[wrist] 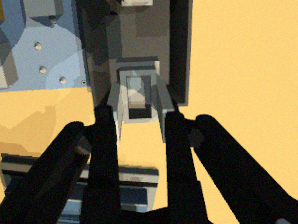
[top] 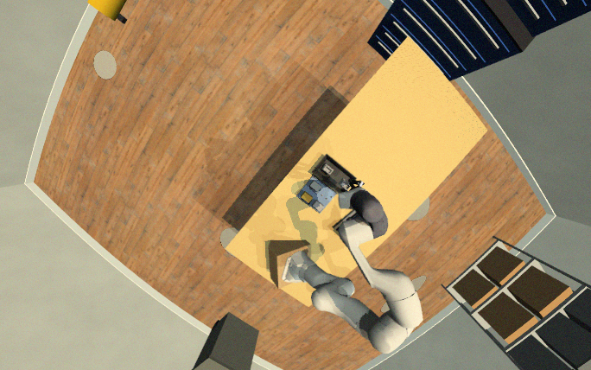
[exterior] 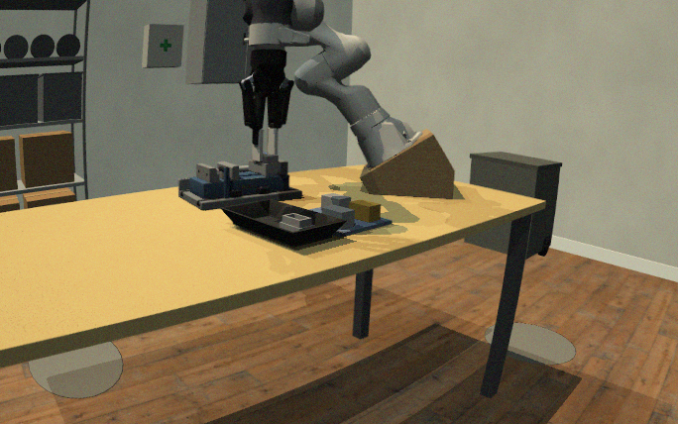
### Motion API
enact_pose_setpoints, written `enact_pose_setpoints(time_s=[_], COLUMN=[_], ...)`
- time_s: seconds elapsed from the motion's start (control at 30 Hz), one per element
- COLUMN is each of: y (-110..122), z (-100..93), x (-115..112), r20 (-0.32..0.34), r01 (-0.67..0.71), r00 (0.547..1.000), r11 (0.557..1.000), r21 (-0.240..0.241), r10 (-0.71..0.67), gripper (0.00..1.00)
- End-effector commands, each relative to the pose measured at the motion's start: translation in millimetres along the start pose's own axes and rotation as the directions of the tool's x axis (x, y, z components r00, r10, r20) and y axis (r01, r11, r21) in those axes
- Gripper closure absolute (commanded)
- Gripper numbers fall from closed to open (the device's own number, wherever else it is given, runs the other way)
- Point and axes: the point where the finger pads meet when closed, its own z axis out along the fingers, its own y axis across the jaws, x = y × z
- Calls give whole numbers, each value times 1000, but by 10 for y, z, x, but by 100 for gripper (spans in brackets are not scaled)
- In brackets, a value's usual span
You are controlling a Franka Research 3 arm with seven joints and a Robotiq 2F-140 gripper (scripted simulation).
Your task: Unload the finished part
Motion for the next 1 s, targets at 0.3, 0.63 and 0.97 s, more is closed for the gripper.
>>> enact_pose_setpoints(time_s=[0.3, 0.63, 0.97], y=[12, 13, 20], z=[-26, -31, -47], x=[34, 37, 51], r20=[-7, -7, -7], r01=[-6, -7, -10], r00=[1000, 1000, 1000], r11=[1000, 1000, 1000], r21=[-4, -4, -4], r10=[6, 7, 10], gripper=[100, 100, 100])
